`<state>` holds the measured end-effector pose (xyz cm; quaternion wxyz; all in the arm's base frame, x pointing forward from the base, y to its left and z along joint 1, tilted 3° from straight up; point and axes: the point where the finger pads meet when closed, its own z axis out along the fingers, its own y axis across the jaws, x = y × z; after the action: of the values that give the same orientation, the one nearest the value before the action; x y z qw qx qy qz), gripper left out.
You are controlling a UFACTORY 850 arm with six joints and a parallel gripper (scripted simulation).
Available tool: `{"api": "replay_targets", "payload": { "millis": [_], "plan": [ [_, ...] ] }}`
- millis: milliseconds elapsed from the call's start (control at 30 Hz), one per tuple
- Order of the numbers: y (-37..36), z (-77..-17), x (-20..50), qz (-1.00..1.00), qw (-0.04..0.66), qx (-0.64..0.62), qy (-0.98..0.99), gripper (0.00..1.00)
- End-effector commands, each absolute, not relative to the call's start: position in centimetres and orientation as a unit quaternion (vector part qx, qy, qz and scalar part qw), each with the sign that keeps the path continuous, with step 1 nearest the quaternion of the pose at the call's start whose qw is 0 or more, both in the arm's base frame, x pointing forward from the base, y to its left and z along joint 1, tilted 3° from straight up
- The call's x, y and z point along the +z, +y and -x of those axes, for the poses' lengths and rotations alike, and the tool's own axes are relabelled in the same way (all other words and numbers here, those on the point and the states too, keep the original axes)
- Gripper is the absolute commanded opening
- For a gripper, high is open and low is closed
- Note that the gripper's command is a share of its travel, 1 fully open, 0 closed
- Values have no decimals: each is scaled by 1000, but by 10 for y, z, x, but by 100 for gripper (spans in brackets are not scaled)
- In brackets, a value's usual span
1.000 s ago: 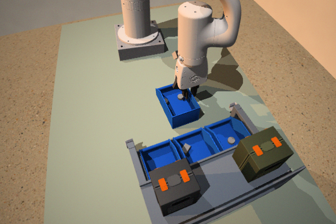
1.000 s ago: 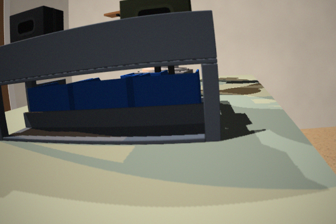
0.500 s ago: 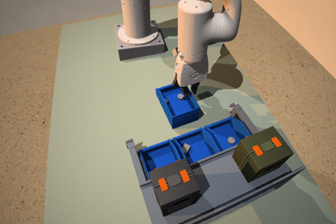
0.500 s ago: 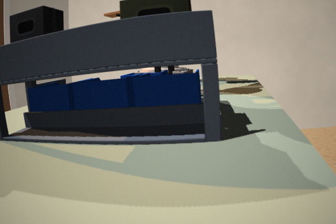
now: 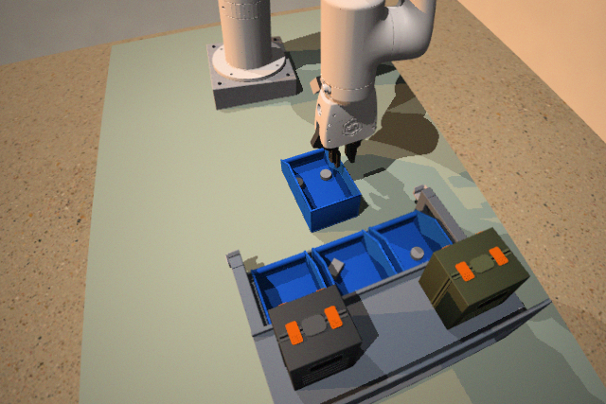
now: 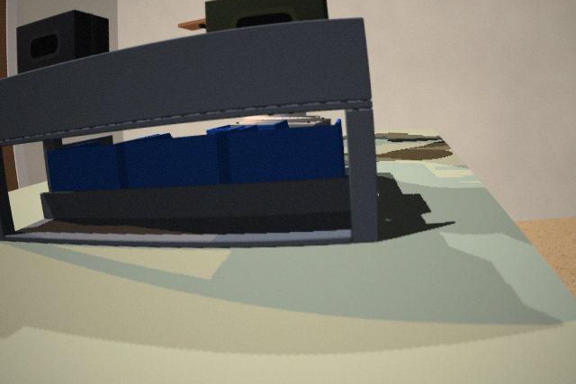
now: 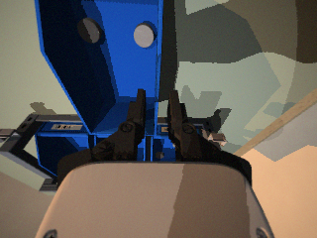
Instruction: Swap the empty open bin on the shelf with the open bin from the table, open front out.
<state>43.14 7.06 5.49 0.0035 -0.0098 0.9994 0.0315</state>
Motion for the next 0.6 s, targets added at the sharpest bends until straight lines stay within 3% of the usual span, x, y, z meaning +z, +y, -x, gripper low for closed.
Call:
{"api": "replay_targets", "payload": {
  "millis": [0,567],
  "plan": [
    [70,-432,66,10,4,30,999,26],
    [68,-432,99,10,4,30,999,26]
  ]
}}
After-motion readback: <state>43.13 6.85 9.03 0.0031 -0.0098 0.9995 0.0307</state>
